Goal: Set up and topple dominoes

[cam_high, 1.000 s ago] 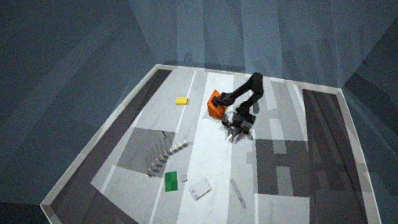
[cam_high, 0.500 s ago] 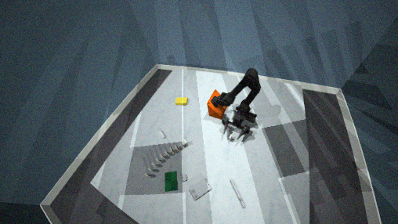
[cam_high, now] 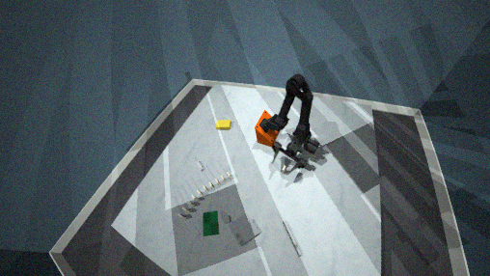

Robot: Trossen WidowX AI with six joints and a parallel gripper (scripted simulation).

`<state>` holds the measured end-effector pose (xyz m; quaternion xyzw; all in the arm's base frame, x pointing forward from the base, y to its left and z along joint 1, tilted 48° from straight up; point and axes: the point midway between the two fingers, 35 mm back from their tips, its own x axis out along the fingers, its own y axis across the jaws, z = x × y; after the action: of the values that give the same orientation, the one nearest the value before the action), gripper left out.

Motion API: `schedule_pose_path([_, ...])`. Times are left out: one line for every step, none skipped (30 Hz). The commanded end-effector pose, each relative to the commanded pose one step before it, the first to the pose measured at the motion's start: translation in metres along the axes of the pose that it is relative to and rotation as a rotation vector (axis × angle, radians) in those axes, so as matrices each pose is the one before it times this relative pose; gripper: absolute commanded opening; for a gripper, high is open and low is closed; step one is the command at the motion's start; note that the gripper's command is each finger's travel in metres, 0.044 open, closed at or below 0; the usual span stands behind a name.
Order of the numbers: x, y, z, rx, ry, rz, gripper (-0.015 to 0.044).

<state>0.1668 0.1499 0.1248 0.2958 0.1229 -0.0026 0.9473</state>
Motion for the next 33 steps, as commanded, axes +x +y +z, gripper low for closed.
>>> schedule_pose_path([0.02139, -0.00220, 0.00409, -0.1683, 0.06796, -0.11169, 0.0440])
schedule_pose_path([0.00636, -0.00109, 0.00197, -0.0471, 0.02589, -0.02973, 0.0440])
schedule_pose_path([0.00621, -0.00137, 0.00218, -0.0460, 0.02801, -0.02735, 0.0440])
schedule_pose_path([0.00611, -0.00162, 0.00242, -0.0442, 0.02964, -0.02519, 0.0440])
schedule_pose_path([0.00599, -0.00190, 0.00265, -0.0425, 0.03108, -0.02286, 0.0440])
schedule_pose_path([0.00583, -0.00219, 0.00285, -0.0408, 0.03231, -0.02033, 0.0440])
schedule_pose_path([0.00549, -0.00253, 0.00285, -0.0403, 0.03356, -0.01685, 0.0440])
schedule_pose_path([0.00470, -0.00282, 0.00220, -0.0434, 0.03527, -0.01105, 0.0440])
schedule_pose_path([0.00443, -0.00309, 0.00228, -0.0419, 0.03558, -0.00811, 0.0440])
schedule_pose_path([0.00415, -0.00336, 0.00233, -0.0403, 0.03561, -0.00511, 0.0440])
schedule_pose_path([0.00384, -0.00363, 0.00235, -0.0388, 0.03534, -0.00210, 0.0440])
schedule_pose_path([0.00343, -0.00354, 0.00077, -0.0505, 0.04116, 0.00398, 0.0440])
schedule_pose_path([0.00343, -0.00422, 0.00080, -0.0553, 0.04570, 0.00918, 0.0440])
schedule_pose_path([0.00291, -0.00442, 0.00069, -0.0531, 0.04403, 0.01409, 0.0440])
schedule_pose_path([0.00212, -0.00408, 0.00050, -0.0455, 0.03721, 0.01656, 0.0440])
schedule_pose_path([0.00136, -0.00320, 0.00003, -0.0381, 0.02945, 0.01707, 0.0440])
schedule_pose_path([0.00088, -0.00196, -0.00117, -0.0424, 0.02821, 0.02115, 0.0440])
schedule_pose_path([0.00049, -0.00025, -0.00270, -0.0506, 0.02849, 0.02670, 0.0440])
schedule_pose_path([0.00023, 0.00119, -0.00382, -0.0586, 0.02918, 0.03281, 0.0440])
schedule_pose_path([0.00000, 0.00213, -0.00467, -0.0707, 0.03201, 0.04328, 0.0440])
schedule_pose_path([-0.00034, 0.00286, -0.00485, -0.0759, 0.03023, 0.05132, 0.0440])
schedule_pose_path([-0.00071, 0.00350, -0.00456, -0.0758, 0.02492, 0.05598, 0.0440])
schedule_pose_path([-0.00107, 0.00407, -0.00407, -0.0742, 0.01831, 0.05905, 0.0440])
schedule_pose_path([-0.00143, 0.00456, -0.00343, -0.0720, 0.01102, 0.06073, 0.0440])
schedule_pose_path([-0.00178, 0.00498, -0.00272, -0.0699, 0.00346, 0.06151, 0.0440])
schedule_pose_path([-0.00211, 0.00532, -0.00193, -0.0679, -0.00426, 0.06133, 0.0440])
schedule_pose_path([-0.00244, 0.00557, -0.00107, -0.0660, -0.01202, 0.06017, 0.0440])
schedule_pose_path([-0.00276, 0.00571, -0.00016, -0.0643, -0.01966, 0.05802, 0.0440])
schedule_pose_path([-0.00306, 0.00573, 0.00079, -0.0628, -0.02707, 0.05490, 0.0440])
schedule_pose_path([-0.00334, 0.00562, 0.00176, -0.0614, -0.03410, 0.05082, 0.0440])
schedule_pose_path([-0.00361, 0.00538, 0.00273, -0.0601, -0.04063, 0.04585, 0.0440])
schedule_pose_path([-0.00385, 0.00500, 0.00368, -0.0589, -0.04641, 0.03996, 0.0440])
schedule_pose_path([-0.00409, 0.00452, 0.00462, -0.0581, -0.05173, 0.03354, 0.0440])
